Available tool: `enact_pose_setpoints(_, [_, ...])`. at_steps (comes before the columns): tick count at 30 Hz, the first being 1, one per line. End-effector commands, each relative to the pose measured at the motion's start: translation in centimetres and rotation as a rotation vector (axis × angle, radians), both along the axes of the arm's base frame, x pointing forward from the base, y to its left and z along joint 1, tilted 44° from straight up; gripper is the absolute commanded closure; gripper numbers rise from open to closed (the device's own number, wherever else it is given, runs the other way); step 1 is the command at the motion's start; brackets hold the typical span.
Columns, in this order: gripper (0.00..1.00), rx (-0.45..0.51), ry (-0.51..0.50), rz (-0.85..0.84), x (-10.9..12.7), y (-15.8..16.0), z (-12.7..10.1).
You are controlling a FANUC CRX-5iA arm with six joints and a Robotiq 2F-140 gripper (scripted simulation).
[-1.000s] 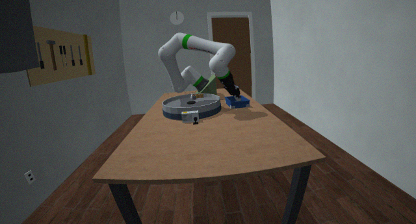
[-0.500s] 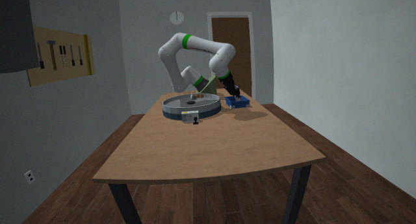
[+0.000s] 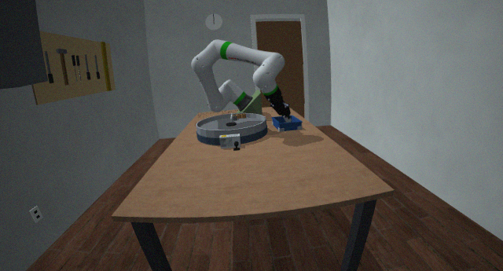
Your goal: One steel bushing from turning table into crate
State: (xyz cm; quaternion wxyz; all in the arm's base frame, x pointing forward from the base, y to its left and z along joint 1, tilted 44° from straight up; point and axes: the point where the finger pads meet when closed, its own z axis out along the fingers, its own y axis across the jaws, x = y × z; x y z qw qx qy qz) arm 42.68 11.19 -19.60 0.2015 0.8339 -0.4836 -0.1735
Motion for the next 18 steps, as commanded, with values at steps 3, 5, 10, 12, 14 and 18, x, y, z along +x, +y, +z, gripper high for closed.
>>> enact_pose_setpoints(3, [0.93, 0.000, 0.000, 0.000, 0.1, 0.4, 0.4])
enact_pose_setpoints(5, [0.93, 0.000, 0.000, 0.000, 0.1, 0.8, 0.9])
enact_pose_setpoints(10, [0.93, 0.000, 0.000, 0.000, 0.2, 2.3, 2.4])
enact_pose_setpoints(12, [0.93, 0.000, 0.000, 0.000, 0.2, 2.6, 2.8])
enact_pose_setpoints(14, [0.93, 0.000, 0.000, 0.000, 0.3, 3.0, 3.1])
enact_pose_setpoints(18, [0.93, 0.000, 0.000, 0.000, 0.4, 4.3, 4.5])
